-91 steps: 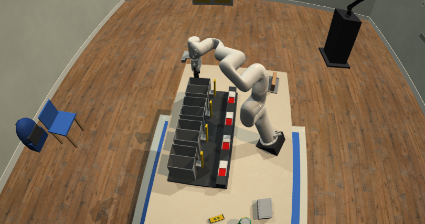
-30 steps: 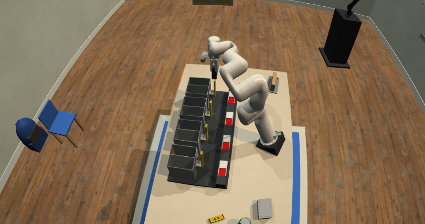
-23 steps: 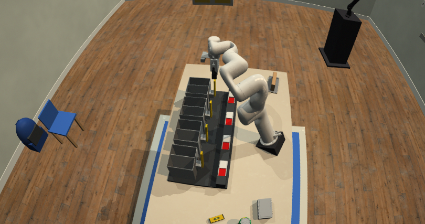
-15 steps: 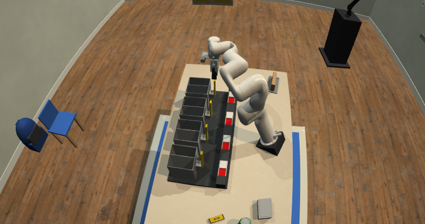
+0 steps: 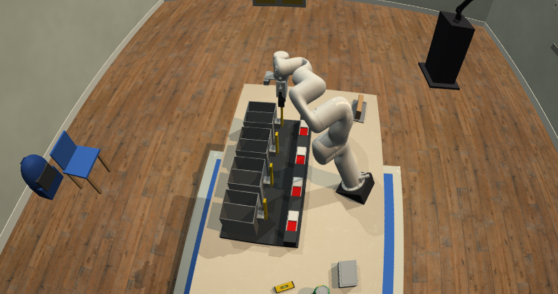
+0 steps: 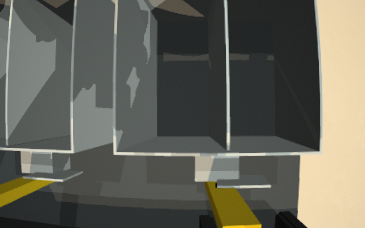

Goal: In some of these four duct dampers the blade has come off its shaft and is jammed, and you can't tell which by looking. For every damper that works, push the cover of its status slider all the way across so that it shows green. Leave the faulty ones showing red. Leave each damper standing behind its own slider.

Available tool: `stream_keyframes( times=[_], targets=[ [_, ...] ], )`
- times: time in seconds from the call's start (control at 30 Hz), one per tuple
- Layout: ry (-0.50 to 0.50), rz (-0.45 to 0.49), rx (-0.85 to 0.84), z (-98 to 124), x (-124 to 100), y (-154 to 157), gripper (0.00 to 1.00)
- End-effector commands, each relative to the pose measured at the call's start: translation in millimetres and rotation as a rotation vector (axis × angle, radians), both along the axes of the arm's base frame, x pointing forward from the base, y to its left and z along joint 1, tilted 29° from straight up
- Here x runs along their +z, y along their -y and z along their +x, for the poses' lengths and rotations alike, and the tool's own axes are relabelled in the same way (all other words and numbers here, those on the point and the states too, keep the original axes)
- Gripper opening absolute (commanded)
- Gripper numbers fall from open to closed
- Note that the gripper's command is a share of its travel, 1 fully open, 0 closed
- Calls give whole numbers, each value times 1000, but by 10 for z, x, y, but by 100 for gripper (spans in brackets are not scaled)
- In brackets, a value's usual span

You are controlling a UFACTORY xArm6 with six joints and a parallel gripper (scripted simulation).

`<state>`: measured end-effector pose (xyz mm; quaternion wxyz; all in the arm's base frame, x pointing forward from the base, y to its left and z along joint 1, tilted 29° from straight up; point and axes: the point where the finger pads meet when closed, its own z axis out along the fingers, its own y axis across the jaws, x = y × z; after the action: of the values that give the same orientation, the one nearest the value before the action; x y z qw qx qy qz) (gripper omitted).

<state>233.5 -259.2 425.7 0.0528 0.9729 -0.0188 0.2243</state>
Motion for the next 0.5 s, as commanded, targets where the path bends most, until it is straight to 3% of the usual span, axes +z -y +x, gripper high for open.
stream_keyframes(
  times=[0.0, 0.47],
  targets=[
    [2, -4, 0, 28, -38, 10, 39],
    [2, -4, 0, 152, -287, 44, 39]
  ],
)
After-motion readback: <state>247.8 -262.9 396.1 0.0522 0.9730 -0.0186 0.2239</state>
